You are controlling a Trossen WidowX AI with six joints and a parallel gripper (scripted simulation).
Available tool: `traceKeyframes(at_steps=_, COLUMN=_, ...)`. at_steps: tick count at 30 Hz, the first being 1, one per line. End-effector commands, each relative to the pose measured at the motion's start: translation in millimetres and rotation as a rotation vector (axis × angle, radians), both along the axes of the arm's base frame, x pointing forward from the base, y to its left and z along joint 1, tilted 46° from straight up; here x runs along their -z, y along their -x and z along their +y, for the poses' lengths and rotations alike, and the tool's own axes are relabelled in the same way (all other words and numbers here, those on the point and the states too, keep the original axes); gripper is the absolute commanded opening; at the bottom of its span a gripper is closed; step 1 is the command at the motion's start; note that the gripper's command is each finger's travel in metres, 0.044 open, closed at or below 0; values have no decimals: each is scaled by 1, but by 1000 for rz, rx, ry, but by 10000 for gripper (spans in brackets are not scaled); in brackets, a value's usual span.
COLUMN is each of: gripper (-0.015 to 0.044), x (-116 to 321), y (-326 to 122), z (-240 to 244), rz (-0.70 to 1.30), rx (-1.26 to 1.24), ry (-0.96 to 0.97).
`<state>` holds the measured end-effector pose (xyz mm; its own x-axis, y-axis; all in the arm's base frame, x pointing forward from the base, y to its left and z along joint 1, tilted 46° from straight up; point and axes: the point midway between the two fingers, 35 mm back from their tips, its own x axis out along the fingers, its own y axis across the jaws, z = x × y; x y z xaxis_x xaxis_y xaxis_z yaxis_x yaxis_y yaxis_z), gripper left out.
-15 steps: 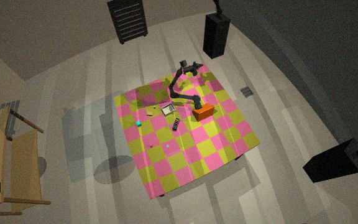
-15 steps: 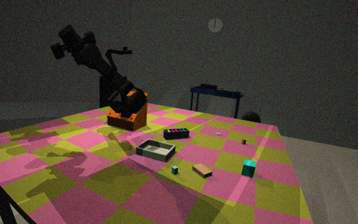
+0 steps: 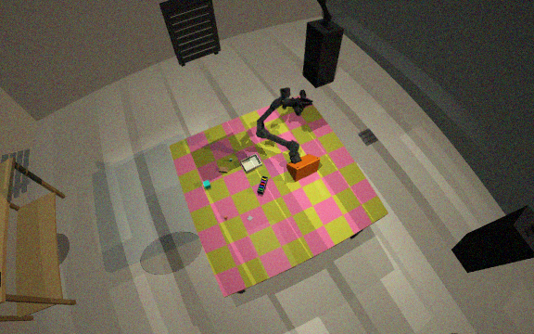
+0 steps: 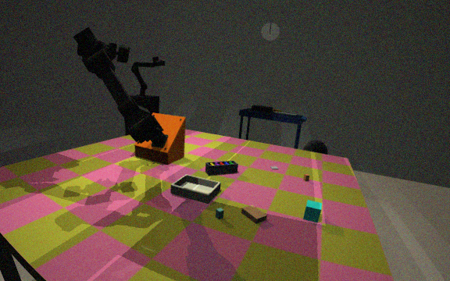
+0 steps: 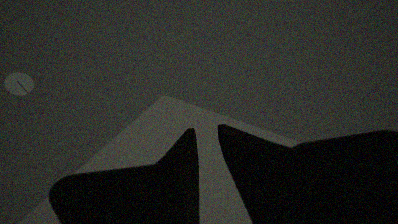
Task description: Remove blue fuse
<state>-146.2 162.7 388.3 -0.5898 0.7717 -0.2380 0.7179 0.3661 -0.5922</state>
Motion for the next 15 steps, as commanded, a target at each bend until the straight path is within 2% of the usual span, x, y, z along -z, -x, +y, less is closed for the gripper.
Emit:
traceKeyframes(at_steps=1, gripper=74, x=40, y=-23, z=62, rz=183, rx=397, ry=304)
traceKeyframes(at_steps=15, gripper=74, x=104, y=-110, z=130, rz=610, rx=1088, ry=579)
